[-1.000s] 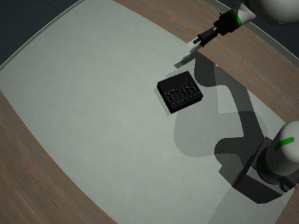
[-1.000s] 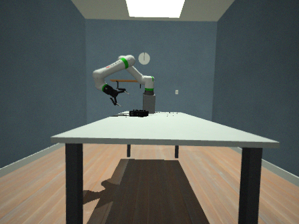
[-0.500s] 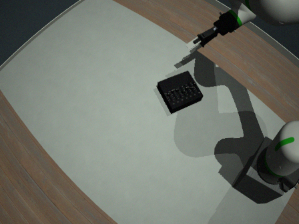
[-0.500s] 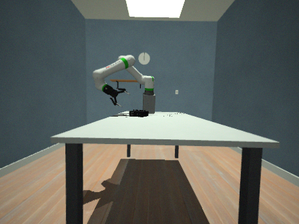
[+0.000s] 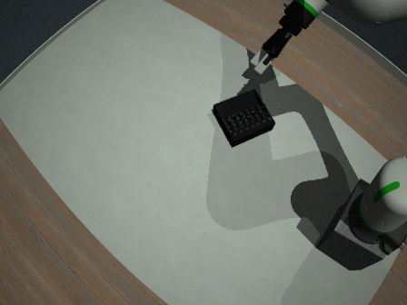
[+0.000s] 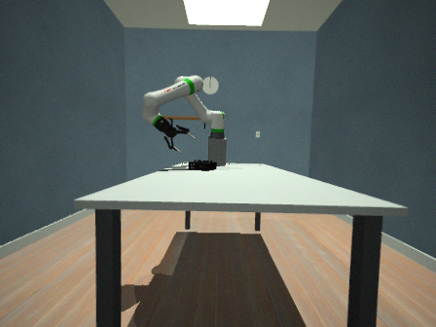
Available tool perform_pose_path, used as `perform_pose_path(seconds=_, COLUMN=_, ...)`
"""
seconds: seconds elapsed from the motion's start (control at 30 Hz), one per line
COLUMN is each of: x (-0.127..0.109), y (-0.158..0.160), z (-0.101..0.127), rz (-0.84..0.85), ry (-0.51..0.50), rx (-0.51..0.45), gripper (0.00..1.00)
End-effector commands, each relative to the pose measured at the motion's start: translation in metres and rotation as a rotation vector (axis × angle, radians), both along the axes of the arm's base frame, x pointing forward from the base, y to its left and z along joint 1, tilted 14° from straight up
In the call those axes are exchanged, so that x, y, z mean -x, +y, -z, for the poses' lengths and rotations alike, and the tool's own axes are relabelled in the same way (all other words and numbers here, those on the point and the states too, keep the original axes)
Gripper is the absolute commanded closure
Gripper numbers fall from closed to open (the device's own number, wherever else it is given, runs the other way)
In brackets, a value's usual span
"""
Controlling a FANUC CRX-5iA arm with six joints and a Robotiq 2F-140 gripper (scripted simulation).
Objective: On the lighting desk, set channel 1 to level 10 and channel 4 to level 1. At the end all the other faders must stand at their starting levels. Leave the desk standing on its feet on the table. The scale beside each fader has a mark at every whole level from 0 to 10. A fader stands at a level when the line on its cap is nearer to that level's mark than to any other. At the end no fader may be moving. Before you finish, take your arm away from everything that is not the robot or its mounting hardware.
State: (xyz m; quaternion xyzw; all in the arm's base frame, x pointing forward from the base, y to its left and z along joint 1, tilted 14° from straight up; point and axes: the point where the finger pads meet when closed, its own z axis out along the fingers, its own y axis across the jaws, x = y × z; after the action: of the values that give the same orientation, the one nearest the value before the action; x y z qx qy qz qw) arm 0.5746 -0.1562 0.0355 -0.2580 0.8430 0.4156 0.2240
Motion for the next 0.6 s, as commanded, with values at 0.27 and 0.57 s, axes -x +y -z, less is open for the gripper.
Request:
perform_pose_path(seconds=0.27, x=0.026, y=0.042, z=-0.002, rz=-0.339, ry=-0.237, rx=0.442, gripper=0.00)
perform_pose_path(seconds=0.57, x=0.043, y=0.070, z=-0.005, rz=-0.574, ry=-0.387, rx=0.718, gripper=0.00)
